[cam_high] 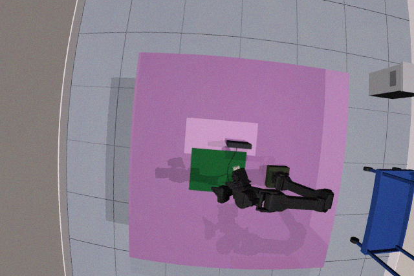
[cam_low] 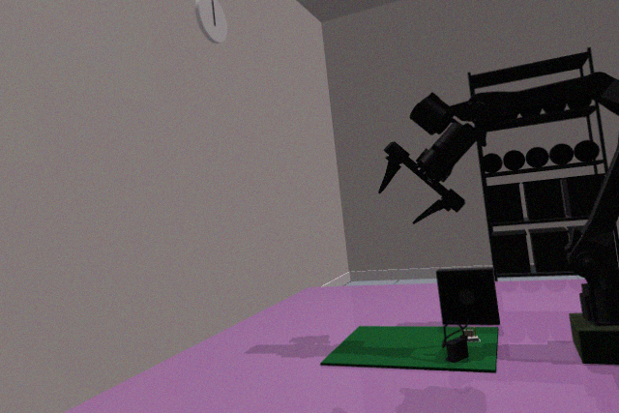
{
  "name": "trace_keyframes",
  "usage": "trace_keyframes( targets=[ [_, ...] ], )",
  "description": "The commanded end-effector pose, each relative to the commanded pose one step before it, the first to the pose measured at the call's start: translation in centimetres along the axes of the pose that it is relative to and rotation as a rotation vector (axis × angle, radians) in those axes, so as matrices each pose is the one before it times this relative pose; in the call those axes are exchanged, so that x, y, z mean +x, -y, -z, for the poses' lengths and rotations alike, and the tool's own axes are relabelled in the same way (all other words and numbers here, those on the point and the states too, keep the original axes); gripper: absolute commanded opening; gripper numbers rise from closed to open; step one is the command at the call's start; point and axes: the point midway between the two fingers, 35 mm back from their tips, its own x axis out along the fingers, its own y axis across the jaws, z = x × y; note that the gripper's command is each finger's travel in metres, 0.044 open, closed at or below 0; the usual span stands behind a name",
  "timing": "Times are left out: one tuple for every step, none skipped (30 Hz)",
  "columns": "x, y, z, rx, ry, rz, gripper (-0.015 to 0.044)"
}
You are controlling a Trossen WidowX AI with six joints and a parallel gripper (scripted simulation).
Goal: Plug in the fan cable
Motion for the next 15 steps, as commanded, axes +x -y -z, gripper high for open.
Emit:
trace_keyframes(
  targets=[
    [3.090, 6.279, 3.562, 0.2975, -0.07209, 0.28964, 0.0440],
    [0.606, 0.971, 0.181, 0.0475, 0.00092, 0.04580, 0.0440],
    [0.604, 0.966, 0.119, 0.0479, 0.00399, 0.04568, 0.0440],
    [0.605, 0.964, 0.061, 0.0483, 0.00710, 0.04556, 0.0440],
    [0.605, 0.959, 0.002, 0.0486, 0.01026, 0.04526, 0.0440],
    [0.604, 0.948, -0.055, 0.0488, 0.01342, 0.04463, 0.0440],
    [0.597, 0.926, -0.112, 0.0485, 0.01640, 0.04339, 0.0440],
    [0.594, 0.906, -0.167, 0.0486, 0.01940, 0.04221, 0.0440],
    [0.579, 0.865, -0.216, 0.0478, 0.02189, 0.04005, 0.0440],
    [0.379, 0.545, -0.170, 0.0312, 0.01571, 0.02522, 0.0440],
    [0.175, 0.244, -0.086, 0.0143, 0.00758, 0.01133, 0.0440],
    [0.036, 0.049, -0.018, 0.0029, 0.00158, 0.00230, 0.0440],
    [0.000, 0.000, 0.000, 0.0000, 0.00000, 0.00000, 0.0440],
    [0.000, 0.000, 0.000, 0.0000, 0.00000, 0.00000, 0.0440],
    [0.000, 0.000, 0.000, 0.0000, 0.00000, 0.00000, 0.0440]
  ],
)
